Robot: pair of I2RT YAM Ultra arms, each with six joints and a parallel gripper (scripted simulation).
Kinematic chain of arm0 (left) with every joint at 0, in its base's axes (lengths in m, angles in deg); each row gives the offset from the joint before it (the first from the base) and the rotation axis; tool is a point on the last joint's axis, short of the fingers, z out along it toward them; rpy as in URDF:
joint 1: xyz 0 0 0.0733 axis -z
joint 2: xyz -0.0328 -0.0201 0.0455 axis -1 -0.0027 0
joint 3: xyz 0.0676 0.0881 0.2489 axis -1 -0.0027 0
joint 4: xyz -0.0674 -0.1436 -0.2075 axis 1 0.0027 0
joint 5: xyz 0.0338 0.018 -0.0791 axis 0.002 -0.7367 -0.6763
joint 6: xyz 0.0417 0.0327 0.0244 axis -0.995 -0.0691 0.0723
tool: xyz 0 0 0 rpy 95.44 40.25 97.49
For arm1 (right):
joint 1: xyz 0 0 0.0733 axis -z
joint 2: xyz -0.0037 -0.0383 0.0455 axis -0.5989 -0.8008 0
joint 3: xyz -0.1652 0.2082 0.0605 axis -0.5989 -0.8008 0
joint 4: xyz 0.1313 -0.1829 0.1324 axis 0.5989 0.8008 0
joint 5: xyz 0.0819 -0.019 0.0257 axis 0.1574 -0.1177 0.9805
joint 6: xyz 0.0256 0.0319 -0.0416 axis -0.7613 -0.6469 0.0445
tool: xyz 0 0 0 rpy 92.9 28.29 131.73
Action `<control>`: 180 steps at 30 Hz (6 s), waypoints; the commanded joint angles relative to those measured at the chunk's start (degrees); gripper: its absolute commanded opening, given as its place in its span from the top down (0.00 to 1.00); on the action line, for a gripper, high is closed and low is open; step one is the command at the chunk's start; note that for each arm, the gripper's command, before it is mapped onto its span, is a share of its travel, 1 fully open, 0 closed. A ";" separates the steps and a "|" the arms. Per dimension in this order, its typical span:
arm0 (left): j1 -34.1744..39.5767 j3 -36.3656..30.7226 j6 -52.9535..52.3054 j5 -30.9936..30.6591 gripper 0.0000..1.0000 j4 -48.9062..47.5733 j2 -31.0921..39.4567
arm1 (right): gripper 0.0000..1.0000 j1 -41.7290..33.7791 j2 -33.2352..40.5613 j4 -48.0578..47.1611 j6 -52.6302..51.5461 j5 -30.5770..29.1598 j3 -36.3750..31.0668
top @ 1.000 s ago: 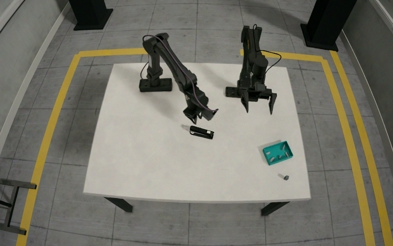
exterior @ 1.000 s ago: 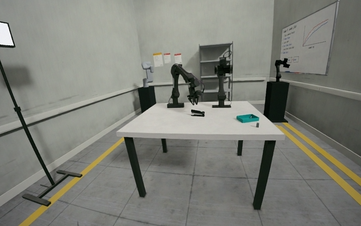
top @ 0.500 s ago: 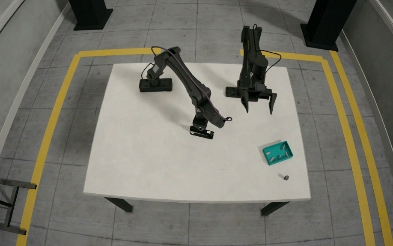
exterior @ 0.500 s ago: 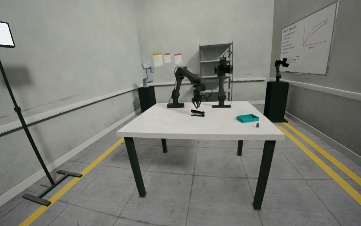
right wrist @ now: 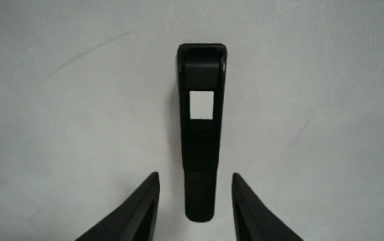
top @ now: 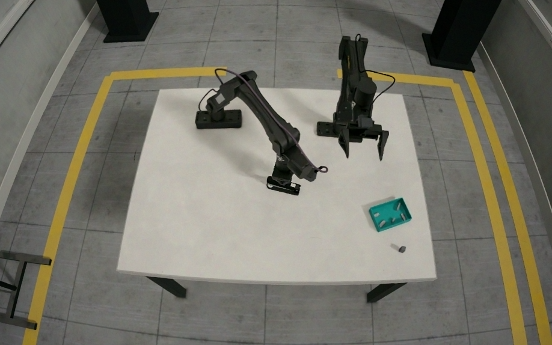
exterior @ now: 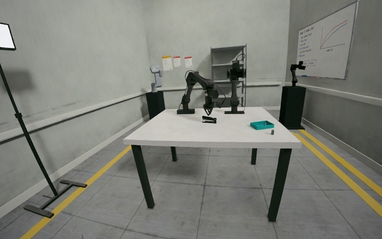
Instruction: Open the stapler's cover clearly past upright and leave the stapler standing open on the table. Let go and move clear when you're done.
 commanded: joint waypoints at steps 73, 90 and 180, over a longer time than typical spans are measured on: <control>-0.12 1.64 -0.08 -0.09 0.00 -0.43 0.32 | 0.82 0.78 1.80 0.32 0.16 0.12 0.45; -0.12 1.64 -0.08 -0.09 0.00 -0.43 0.32 | 0.82 -1.14 9.24 -7.73 -1.57 0.76 -14.92; -0.12 1.64 -0.08 -0.09 0.00 -0.43 0.32 | 0.82 -1.48 10.05 -11.67 -64.58 -0.43 -20.26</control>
